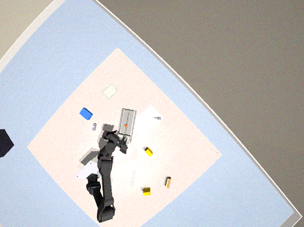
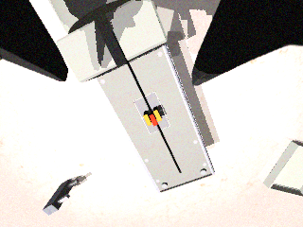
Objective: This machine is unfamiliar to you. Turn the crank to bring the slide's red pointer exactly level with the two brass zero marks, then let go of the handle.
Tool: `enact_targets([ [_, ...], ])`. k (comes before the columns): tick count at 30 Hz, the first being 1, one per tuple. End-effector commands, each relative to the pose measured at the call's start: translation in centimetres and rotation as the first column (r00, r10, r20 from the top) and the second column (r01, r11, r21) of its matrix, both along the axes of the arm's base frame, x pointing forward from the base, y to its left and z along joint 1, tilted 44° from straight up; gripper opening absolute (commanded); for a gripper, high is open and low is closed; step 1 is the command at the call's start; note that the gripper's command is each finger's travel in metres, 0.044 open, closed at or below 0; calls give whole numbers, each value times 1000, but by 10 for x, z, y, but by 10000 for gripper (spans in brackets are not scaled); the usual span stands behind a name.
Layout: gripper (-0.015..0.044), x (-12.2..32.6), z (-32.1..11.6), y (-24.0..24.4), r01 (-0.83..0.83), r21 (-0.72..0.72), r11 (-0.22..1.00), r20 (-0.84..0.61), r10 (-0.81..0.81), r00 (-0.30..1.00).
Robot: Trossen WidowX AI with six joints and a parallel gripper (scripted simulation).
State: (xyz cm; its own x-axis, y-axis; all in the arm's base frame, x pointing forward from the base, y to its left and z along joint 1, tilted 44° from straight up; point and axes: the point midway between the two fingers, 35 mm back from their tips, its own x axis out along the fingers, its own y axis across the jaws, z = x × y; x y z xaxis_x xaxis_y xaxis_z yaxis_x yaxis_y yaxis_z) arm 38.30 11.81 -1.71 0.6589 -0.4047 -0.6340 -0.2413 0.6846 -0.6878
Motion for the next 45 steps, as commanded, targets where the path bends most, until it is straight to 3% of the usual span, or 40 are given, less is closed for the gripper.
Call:
enact_targets([
  [1,440,0,7,8,-3,2,1000,0,3,1000],
  [9,440,-4,39,36,-1,4,1000,0,1,1000],
  [36,440,-60,105,-46,-369,69,927,-223,375,900],
  [45,440,-61,98,-57,-390,73,918,-227,396,890],
])
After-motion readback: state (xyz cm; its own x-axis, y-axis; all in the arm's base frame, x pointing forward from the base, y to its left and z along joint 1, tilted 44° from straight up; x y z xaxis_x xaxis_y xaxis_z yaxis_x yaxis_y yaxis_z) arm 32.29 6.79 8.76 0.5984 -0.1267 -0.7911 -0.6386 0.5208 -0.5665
